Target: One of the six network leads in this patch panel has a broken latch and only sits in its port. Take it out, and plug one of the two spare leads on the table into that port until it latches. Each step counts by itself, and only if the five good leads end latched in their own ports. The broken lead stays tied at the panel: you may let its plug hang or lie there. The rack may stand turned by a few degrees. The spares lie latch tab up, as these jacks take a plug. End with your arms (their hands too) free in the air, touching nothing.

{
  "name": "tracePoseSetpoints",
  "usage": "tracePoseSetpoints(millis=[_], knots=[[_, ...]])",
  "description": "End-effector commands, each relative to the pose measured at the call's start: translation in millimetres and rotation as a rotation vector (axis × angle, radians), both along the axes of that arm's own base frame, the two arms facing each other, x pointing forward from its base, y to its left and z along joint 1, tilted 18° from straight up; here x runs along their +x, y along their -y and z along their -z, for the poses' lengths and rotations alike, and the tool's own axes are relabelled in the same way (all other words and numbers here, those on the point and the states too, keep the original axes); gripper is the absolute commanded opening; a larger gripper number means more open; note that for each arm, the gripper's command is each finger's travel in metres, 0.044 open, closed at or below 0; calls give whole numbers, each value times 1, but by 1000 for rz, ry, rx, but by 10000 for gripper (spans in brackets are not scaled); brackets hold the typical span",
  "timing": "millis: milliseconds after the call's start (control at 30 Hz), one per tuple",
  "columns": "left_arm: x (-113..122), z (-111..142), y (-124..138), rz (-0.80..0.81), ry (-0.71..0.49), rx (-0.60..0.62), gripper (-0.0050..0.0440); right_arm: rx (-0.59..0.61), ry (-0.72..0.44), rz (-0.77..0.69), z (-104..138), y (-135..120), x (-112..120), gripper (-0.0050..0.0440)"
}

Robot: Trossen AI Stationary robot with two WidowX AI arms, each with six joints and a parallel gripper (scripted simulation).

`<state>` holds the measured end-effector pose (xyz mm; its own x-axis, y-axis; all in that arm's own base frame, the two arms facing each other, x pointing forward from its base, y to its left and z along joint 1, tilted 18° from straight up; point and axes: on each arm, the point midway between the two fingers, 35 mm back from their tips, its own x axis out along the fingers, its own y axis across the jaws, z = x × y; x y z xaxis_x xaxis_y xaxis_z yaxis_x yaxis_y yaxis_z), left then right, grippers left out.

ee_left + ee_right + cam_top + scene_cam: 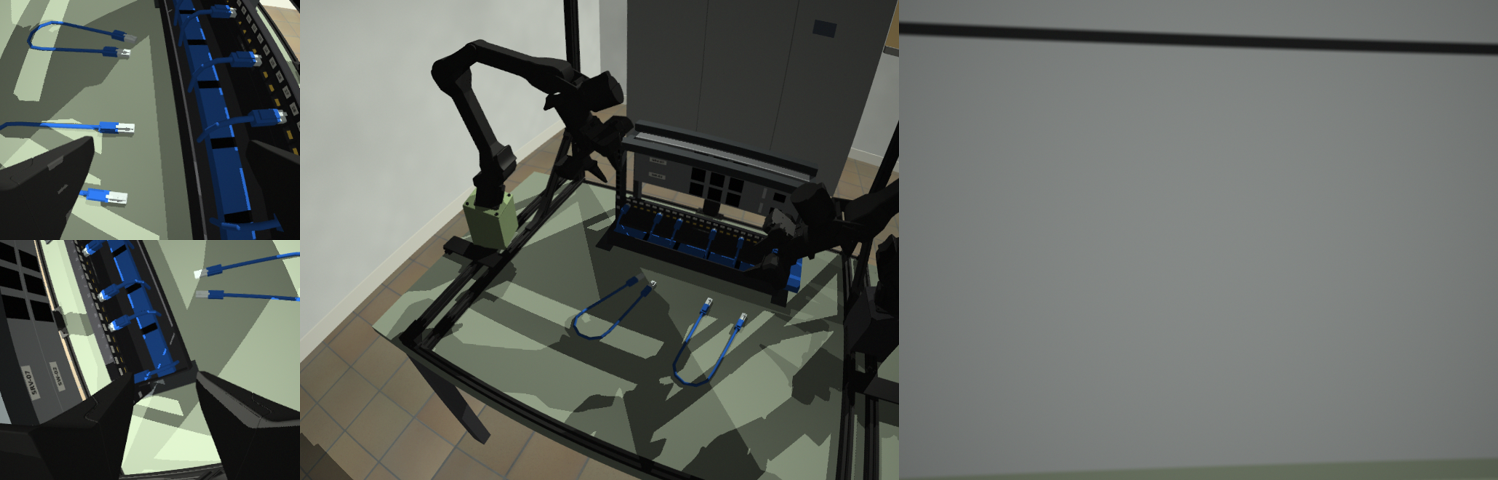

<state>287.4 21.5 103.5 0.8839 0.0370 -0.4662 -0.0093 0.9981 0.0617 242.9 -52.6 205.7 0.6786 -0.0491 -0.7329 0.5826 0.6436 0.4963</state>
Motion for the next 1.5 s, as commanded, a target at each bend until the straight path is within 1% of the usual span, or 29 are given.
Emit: tracePoseSetpoints(millis=[0,33,67,600,633,1167,1200,1467], knots=[[0,0,0,0,0,0,440,3,-4,5,1,0,1,176],[0,0,0,0,0,0,440,3,-4,5,1,0,1,176],[0,0,0,0,0,0,440,184,-71,147,17,-7,12,176],[0,0,0,0,0,0,440,184,-71,147,17,-7,12,176],[0,0,0,0,0,0,440,361,-140,292,34,-13,23,176],[0,0,0,0,0,0,440,361,-140,292,34,-13,23,176],[0,0,0,0,0,0,440,538,-209,437,50,-20,34,176],[0,0,0,0,0,0,440,538,-209,437,50,-20,34,176]])
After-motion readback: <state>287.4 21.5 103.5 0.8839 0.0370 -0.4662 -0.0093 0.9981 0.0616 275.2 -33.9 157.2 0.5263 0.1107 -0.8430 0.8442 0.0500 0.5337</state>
